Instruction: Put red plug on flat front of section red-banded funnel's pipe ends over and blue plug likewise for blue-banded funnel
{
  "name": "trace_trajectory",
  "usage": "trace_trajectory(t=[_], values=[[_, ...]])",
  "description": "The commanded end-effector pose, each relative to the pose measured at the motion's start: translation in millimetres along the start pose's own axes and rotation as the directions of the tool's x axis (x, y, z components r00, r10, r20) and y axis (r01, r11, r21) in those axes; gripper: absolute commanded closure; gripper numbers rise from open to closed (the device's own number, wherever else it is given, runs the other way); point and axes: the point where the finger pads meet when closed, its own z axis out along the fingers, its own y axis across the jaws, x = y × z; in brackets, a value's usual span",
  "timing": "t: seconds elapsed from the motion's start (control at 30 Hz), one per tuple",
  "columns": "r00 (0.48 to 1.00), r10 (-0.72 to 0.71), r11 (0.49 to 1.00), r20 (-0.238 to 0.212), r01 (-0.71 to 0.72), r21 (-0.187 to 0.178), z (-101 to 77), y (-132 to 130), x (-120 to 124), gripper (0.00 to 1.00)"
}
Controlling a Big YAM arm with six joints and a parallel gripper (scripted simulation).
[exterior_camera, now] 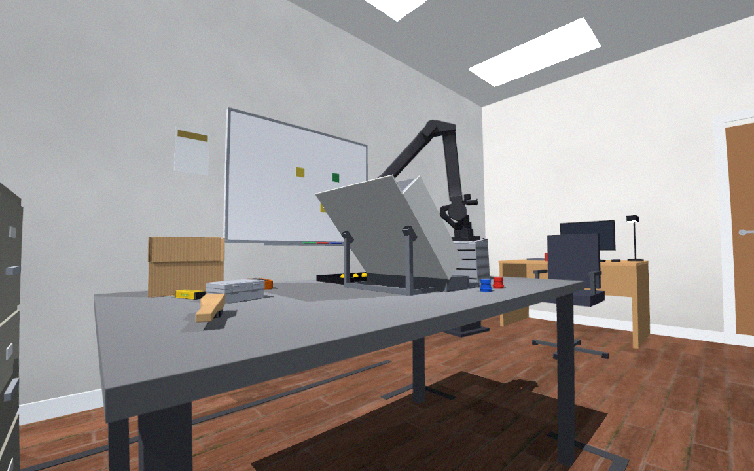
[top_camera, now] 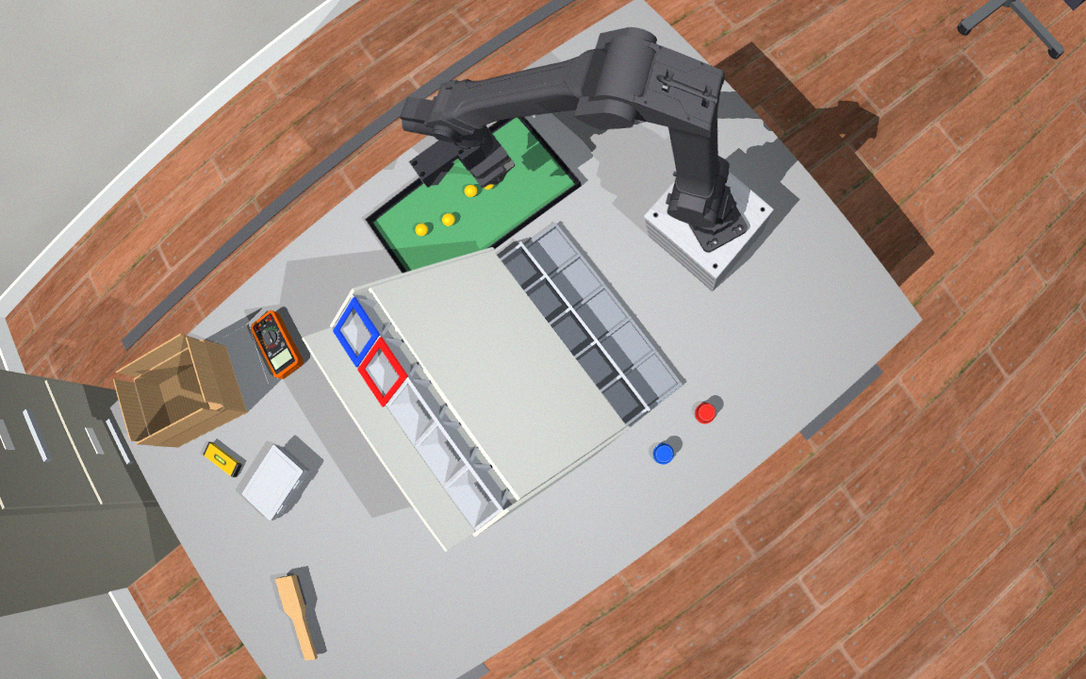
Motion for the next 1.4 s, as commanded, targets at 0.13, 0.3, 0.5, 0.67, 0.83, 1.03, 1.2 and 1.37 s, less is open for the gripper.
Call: trace_trajectory(t=[0.13,0.3,0.5,0.67,0.83,1.03,1.2,1.37], values=[[0.999,-0.022,0.999,0.027,0.021,0.032,-5.9,-31.7,-11.6,0.20],[1.000,-0.016,1.000,0.021,0.015,0.025,-5.9,-31.9,-11.5,0.20],[1.000,-0.008,1.000,0.015,0.008,0.017,-5.8,-32.1,-11.3,0.20],[1.000,-0.004,1.000,0.012,0.004,0.013,-5.8,-32.2,-11.3,0.20],[1.000,-0.006,1.000,0.010,0.006,0.011,-5.8,-32.2,-11.2,0.20],[1.000,-0.007,1.000,0.008,0.007,0.009,-5.8,-32.3,-11.2,0.20],[1.000,-0.009,1.000,0.007,0.008,0.008,-5.8,-32.3,-11.2,0.20],[1.000,-0.008,1.000,0.006,0.008,0.006,-5.7,-32.3,-11.1,0.20]])
